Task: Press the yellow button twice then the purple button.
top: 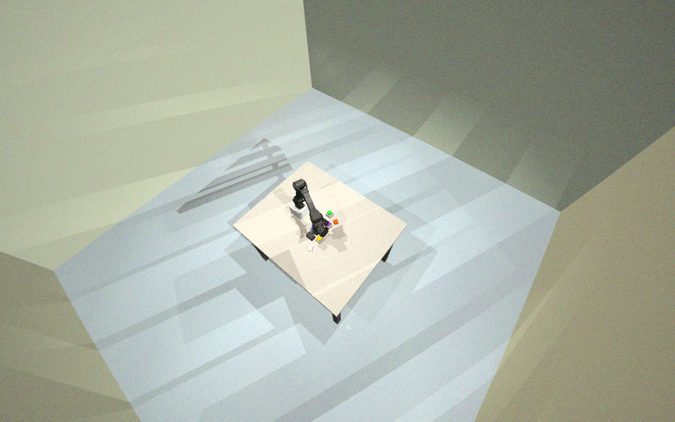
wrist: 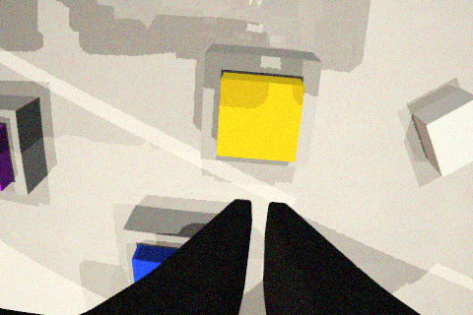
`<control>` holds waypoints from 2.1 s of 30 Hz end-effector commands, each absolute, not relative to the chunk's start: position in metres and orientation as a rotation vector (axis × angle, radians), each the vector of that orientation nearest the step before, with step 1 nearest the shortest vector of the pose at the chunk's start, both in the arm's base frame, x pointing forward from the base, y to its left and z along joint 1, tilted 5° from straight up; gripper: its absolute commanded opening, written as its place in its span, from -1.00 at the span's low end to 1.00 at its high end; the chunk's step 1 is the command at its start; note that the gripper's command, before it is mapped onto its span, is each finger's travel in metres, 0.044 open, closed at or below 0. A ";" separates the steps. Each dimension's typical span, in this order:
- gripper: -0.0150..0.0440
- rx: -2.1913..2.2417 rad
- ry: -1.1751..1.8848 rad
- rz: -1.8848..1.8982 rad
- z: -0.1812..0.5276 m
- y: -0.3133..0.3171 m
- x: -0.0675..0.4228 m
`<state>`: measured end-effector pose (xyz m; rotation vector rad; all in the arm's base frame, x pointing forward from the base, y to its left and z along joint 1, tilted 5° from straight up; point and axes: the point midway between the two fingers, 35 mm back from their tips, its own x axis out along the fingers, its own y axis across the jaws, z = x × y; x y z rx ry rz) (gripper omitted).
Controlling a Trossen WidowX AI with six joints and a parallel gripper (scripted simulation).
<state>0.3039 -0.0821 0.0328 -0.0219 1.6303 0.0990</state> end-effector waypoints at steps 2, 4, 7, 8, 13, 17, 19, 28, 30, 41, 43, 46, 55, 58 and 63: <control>-0.42 -0.028 1.605 0.098 0.056 -0.083 0.307; -0.42 -0.028 1.605 0.098 0.056 -0.080 0.307; -0.42 -0.026 1.604 0.099 0.059 -0.045 0.303; -0.42 -0.025 1.604 0.100 0.060 -0.030 0.300; -0.42 -0.021 1.606 0.105 0.063 0.040 0.274; -0.42 -0.019 1.607 0.107 0.064 0.058 0.263; -0.42 -0.019 1.607 0.107 0.061 0.058 0.264; -0.42 -0.019 1.608 0.107 0.002 0.061 0.261; -0.42 -0.019 1.608 0.107 0.001 0.061 0.261; -0.42 -0.019 1.608 0.107 -0.016 0.062 0.260; -0.42 -0.019 1.608 0.107 -0.020 0.062 0.260; -0.42 -0.019 1.608 0.107 -0.024 0.063 0.260; -0.42 -0.019 1.608 0.107 -0.031 0.063 0.259; -0.42 -0.019 1.608 0.107 -0.031 0.063 0.259; -0.42 -0.019 1.608 0.107 -0.031 0.063 0.259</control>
